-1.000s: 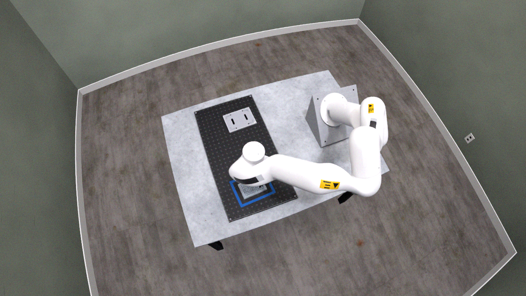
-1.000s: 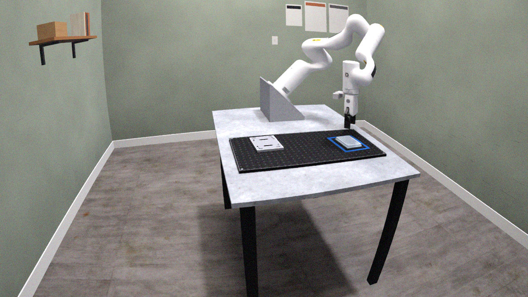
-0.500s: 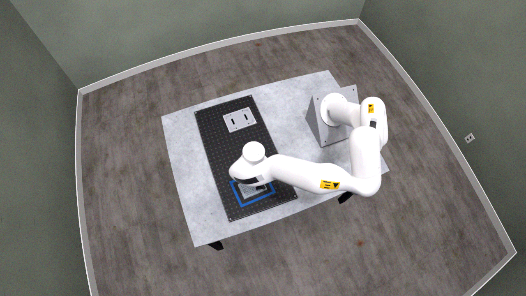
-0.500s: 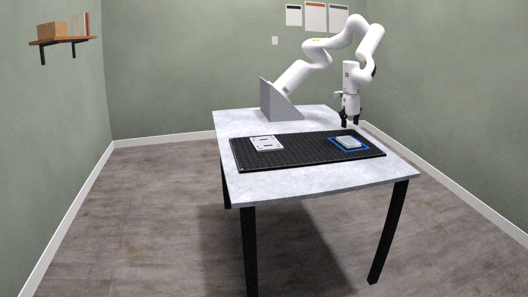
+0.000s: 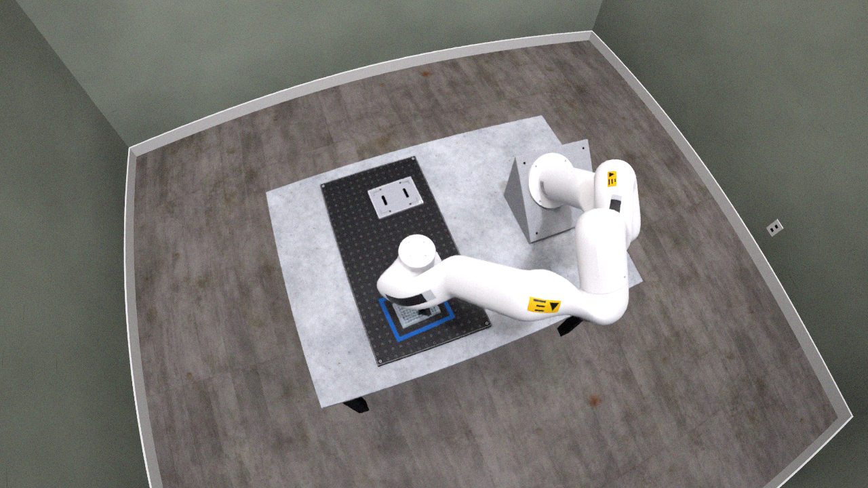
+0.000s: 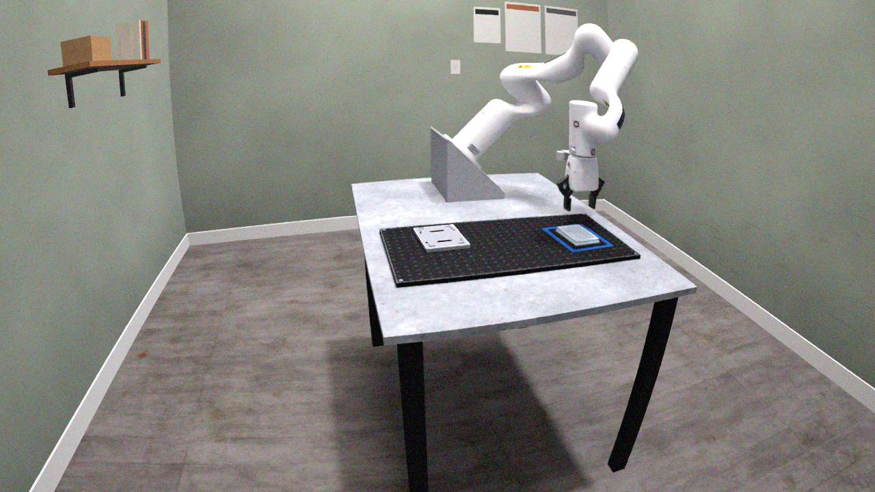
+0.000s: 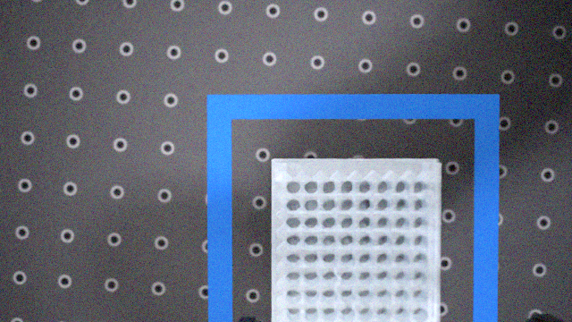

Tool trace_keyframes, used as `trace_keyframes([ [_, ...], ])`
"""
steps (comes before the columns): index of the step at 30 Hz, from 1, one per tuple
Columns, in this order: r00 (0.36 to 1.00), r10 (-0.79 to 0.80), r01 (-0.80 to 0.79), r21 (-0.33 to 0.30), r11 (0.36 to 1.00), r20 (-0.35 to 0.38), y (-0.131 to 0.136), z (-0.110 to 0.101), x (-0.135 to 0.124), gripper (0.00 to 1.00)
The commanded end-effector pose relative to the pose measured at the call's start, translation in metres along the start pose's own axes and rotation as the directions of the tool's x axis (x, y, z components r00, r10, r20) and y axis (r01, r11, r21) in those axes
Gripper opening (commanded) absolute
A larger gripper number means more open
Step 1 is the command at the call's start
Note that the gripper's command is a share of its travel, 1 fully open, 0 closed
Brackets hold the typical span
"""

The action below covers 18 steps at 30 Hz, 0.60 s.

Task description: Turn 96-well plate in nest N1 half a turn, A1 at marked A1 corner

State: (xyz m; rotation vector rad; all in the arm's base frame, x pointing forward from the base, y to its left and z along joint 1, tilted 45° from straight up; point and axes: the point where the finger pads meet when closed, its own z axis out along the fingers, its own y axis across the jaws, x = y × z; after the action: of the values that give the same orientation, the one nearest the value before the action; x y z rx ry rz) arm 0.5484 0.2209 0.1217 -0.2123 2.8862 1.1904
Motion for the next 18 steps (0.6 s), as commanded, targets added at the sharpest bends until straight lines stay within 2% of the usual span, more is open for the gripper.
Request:
trace_keyframes([
  [1, 1.0, 0.006, -0.006, 0.001, 1.0, -0.002, 0.0, -0.001, -0.001, 1.0],
  [7, 1.0, 0.006, -0.006, 0.001, 1.0, -0.002, 0.0, 0.002, -0.001, 1.0],
  [18, 1.0, 0.006, -0.006, 0.001, 1.0, -0.002, 0.0, 0.021, -0.001, 1.0],
])
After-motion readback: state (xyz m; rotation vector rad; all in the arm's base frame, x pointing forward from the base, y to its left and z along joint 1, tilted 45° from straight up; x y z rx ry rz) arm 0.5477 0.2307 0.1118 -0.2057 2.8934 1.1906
